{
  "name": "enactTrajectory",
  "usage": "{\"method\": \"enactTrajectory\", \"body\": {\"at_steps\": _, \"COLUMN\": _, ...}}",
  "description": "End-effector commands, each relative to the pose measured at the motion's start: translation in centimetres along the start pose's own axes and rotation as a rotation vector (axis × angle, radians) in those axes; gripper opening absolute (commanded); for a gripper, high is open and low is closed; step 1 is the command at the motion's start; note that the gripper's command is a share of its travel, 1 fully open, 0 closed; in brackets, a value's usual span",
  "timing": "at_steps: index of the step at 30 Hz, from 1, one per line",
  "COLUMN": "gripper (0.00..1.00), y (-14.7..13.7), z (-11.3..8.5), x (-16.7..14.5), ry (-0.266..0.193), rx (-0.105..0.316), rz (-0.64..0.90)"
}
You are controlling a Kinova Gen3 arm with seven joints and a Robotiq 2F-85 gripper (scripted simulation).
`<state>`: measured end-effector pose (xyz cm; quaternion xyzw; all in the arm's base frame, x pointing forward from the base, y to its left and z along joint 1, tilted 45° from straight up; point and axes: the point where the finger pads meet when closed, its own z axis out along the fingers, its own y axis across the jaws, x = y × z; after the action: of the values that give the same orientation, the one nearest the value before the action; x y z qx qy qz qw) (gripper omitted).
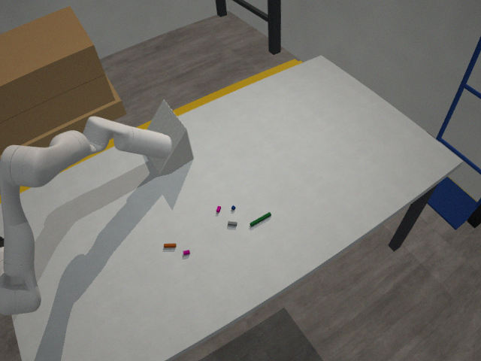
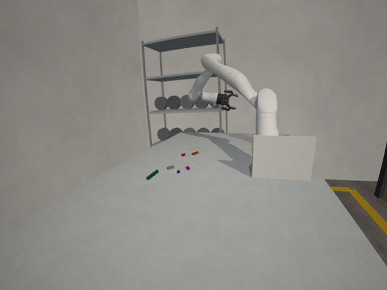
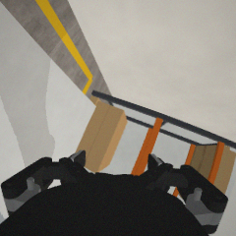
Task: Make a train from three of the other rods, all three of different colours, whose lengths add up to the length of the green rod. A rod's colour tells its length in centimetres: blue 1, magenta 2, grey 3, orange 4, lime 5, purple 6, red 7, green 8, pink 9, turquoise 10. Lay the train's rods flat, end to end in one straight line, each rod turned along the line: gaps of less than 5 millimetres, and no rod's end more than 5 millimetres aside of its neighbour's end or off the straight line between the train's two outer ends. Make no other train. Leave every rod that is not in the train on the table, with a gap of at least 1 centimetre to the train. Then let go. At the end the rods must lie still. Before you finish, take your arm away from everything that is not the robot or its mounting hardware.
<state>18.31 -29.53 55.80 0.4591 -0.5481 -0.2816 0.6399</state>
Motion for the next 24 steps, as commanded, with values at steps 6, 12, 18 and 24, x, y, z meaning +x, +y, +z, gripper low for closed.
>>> {"method": "enactTrajectory", "body": {"at_steps": 6, "gripper": 1.00, "y": 0.05, "z": -0.02, "x": -0.01, "ry": 0.000, "rx": 0.001, "rz": 0.001}}
{"method": "enactTrajectory", "body": {"at_steps": 12, "gripper": 1.00, "y": 0.05, "z": -0.02, "x": -0.01, "ry": 0.000, "rx": 0.001, "rz": 0.001}}
{"method": "enactTrajectory", "body": {"at_steps": 18, "gripper": 1.00, "y": 0.05, "z": -0.02, "x": -0.01, "ry": 0.001, "rx": 0.001, "rz": 0.001}}
{"method": "enactTrajectory", "body": {"at_steps": 24, "gripper": 1.00, "y": -0.77, "z": -0.62, "x": 0.10, "ry": 0.028, "rx": 0.014, "rz": -0.019}}
